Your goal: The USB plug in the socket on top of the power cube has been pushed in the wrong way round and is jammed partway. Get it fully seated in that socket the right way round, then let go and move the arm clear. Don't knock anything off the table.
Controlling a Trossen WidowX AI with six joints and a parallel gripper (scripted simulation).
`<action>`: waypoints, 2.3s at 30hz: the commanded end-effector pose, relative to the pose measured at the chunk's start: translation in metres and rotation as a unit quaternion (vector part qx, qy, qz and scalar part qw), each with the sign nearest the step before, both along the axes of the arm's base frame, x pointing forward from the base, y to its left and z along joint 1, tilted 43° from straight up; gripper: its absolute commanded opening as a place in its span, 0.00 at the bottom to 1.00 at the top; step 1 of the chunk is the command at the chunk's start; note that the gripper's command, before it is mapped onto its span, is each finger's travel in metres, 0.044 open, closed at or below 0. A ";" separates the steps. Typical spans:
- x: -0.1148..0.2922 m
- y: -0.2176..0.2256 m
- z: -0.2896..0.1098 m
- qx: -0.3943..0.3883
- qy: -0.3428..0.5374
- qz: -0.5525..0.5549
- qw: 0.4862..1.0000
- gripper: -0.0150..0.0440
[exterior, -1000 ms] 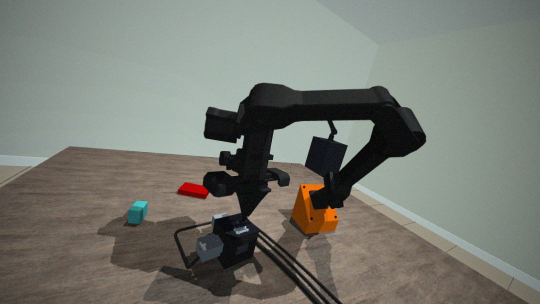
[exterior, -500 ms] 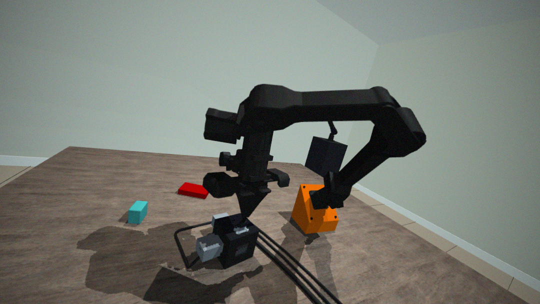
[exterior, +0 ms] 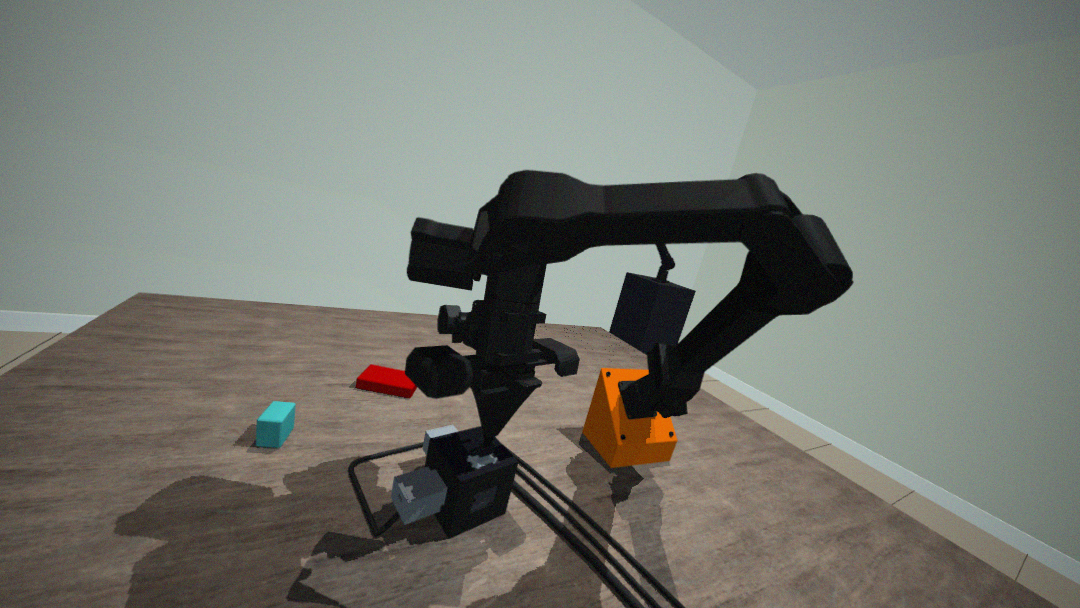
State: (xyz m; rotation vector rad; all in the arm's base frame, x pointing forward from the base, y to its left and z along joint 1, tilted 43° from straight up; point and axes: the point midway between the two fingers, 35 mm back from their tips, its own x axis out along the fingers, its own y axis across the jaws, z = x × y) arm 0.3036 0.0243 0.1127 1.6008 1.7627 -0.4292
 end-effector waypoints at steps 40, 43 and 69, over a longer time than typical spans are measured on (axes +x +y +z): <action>0.001 0.004 -0.003 0.002 0.000 -0.002 1.000 0.25; 0.001 0.004 -0.004 0.002 0.000 -0.002 1.000 0.25; 0.001 0.006 -0.006 0.002 0.000 -0.002 1.000 0.25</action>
